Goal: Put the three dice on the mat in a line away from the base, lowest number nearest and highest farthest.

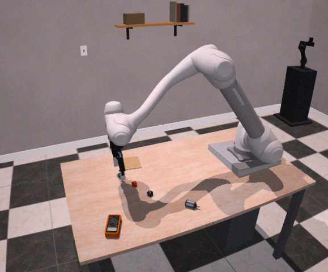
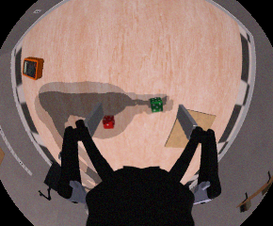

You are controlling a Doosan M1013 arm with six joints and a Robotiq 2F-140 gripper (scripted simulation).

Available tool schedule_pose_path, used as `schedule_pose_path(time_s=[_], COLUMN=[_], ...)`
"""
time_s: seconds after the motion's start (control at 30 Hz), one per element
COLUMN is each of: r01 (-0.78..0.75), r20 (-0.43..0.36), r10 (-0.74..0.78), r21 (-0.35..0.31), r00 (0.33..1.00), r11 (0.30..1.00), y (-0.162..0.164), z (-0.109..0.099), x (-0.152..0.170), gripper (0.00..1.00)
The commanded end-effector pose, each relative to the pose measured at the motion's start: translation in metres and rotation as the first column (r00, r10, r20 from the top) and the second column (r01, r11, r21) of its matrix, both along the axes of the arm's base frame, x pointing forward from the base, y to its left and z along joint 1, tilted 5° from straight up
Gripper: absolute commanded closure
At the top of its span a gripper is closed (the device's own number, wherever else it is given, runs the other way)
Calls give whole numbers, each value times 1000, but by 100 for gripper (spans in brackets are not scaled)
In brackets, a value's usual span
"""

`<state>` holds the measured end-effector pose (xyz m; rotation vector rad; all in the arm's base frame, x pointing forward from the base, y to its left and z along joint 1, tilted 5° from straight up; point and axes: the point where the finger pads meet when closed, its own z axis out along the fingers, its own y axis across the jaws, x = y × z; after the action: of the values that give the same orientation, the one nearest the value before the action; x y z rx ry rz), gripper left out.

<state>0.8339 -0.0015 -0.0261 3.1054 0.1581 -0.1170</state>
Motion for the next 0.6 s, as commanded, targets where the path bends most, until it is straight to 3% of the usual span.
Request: schedule_pose_path(time_s=[0.0, 0.3, 0.57], r01=[0, 0, 0], r20=[2, 2, 2], r10=[0, 0, 0], r21=[0, 0, 0], r00=[1000, 1000, 1000], r11=[1000, 1000, 1000], y=[24, 63, 68], z=[2, 2, 2], x=[-13, -35, -38], gripper=[0, 0, 0])
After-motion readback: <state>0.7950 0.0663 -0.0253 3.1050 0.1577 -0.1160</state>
